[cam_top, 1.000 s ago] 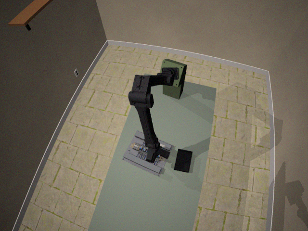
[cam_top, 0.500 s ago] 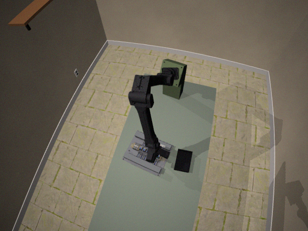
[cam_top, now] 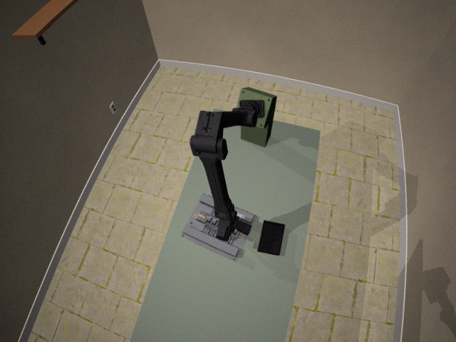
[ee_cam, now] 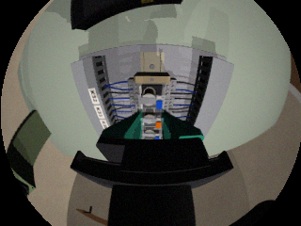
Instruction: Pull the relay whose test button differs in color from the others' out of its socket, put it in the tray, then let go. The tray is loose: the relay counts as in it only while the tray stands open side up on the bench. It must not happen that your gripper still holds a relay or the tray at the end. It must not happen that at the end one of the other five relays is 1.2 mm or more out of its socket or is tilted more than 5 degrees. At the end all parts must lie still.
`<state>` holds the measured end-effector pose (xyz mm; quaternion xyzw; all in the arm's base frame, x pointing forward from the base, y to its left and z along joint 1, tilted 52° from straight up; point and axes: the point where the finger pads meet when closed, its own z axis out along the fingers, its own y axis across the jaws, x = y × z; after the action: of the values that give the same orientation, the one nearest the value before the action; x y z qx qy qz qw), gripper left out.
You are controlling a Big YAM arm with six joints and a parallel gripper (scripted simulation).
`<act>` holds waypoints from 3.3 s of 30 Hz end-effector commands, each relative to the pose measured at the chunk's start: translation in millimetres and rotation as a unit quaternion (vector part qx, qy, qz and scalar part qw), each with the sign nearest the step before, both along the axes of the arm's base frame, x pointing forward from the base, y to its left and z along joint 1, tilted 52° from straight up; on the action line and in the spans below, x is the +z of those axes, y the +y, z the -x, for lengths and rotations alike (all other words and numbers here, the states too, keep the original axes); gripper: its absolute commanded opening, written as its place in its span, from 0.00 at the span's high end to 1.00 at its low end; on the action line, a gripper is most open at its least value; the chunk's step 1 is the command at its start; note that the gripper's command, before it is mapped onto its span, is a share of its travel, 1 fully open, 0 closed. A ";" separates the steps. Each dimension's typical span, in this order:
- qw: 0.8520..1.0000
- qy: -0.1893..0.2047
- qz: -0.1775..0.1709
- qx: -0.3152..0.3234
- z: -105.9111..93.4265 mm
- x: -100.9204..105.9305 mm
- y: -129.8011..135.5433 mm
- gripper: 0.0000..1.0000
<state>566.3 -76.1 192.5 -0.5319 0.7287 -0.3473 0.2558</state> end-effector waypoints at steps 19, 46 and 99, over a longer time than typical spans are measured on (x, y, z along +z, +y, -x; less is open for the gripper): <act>1.000 -0.012 0.003 0.003 -2.9 14.3 0.5 1.00; 1.000 -0.014 0.003 0.003 1.3 19.5 2.0 1.00; 1.000 -0.013 -0.001 0.005 16.4 32.7 13.0 1.00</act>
<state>546.3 -71.3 207.5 -0.5323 0.7286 -0.3476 0.2550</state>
